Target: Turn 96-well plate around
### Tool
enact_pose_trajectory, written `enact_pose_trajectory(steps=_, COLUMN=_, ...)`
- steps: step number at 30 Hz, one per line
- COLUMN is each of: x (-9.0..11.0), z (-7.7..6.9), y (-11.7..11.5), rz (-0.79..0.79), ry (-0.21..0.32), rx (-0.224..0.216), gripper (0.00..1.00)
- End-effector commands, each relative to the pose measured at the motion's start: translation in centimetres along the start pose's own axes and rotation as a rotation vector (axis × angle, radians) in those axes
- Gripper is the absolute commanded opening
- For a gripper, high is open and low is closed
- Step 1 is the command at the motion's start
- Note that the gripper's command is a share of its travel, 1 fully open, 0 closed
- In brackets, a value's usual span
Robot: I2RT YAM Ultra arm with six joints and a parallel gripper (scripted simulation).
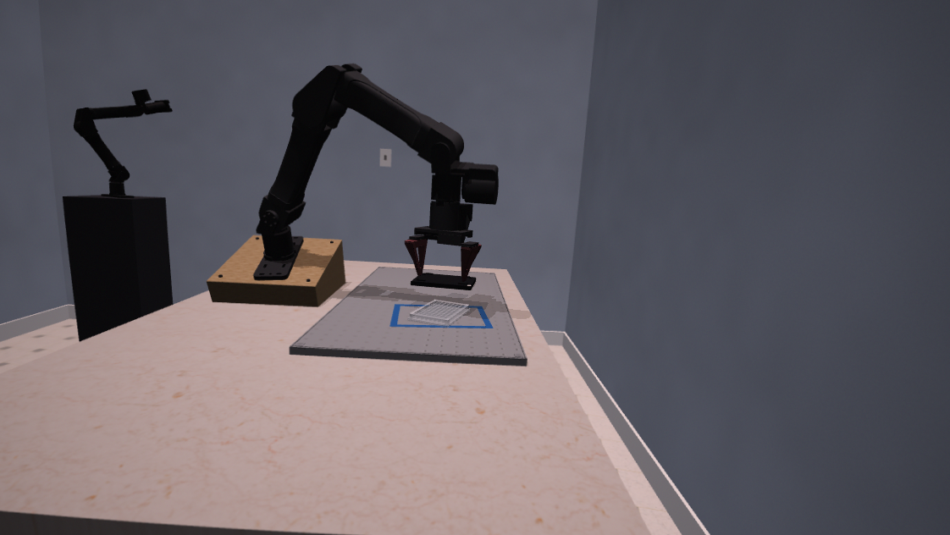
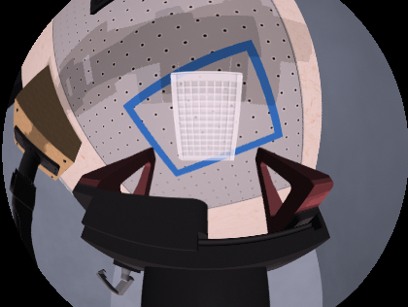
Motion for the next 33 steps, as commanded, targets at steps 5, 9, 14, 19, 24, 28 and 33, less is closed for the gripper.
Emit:
enact_pose_trajectory(steps=5, x=-0.43, z=-1.58, y=-0.44, rz=0.002, ry=-0.016, rx=0.033, gripper=1.0)
enact_pose_trajectory(steps=9, x=-0.43, z=-1.58, y=-0.44, rz=0.002, ry=-0.016, rx=0.033, gripper=1.0)
enact_pose_trajectory(steps=14, x=-0.43, z=-1.58, y=-0.44, rz=0.002, ry=-0.016, rx=0.033, gripper=1.0)
enact_pose_trajectory(steps=19, x=-0.43, z=-1.58, y=-0.44, rz=0.002, ry=-0.016, rx=0.033, gripper=1.0)
enact_pose_trajectory(steps=24, x=-0.43, z=-1.58, y=-0.44, rz=0.002, ry=-0.016, rx=0.033, gripper=1.0)
enact_pose_trajectory(steps=28, x=-0.43, z=-1.58, y=-0.44, rz=0.102, ry=-0.018, rx=0.032, gripper=1.0)
enact_pose_trajectory(steps=33, x=-0.43, z=-1.59, y=-0.45, rz=0.269, ry=-0.021, rx=0.031, gripper=1.0)
Point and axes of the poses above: the point where the finger pads meet when closed, its own z axis out along the fingers, its own y axis across the jaws, x = y × z, the point moved 6 cm from there along -z, back along the fingers, and after that the axes turned 9 degrees about z, right-handed, at the moved point
